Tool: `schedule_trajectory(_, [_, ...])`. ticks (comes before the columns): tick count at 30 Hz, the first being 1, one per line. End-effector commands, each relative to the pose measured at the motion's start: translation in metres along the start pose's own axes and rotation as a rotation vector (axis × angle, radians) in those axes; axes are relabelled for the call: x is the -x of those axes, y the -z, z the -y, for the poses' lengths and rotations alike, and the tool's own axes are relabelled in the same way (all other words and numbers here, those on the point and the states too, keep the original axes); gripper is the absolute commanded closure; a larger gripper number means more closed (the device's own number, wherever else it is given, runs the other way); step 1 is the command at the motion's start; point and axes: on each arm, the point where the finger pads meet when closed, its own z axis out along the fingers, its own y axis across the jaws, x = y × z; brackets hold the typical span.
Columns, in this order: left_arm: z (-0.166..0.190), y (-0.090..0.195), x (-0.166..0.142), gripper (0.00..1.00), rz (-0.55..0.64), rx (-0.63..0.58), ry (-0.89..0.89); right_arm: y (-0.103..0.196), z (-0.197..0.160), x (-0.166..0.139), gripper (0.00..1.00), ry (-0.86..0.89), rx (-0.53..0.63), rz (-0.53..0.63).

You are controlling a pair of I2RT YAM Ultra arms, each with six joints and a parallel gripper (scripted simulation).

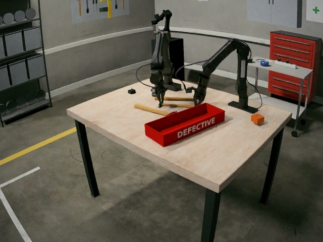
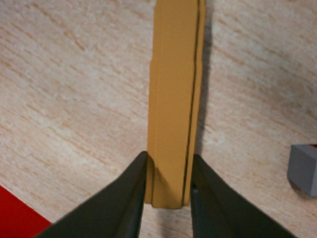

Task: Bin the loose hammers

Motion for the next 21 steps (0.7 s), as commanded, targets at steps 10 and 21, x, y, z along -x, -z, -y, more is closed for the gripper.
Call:
schedule_trajectory(10, [0.004, -0.004, -0.053, 0.83, -0.203, -0.015, 0.004, 0.006, 0.022, 0.002, 0.92, -0.011, -0.06, 0.016])
schedule_trajectory(21, [-0.003, 0.007, 0.006, 0.83, 0.013, 0.008, -0.016, 0.004, 0.001, 0.003, 0.92, 0.008, -0.002, 0.015])
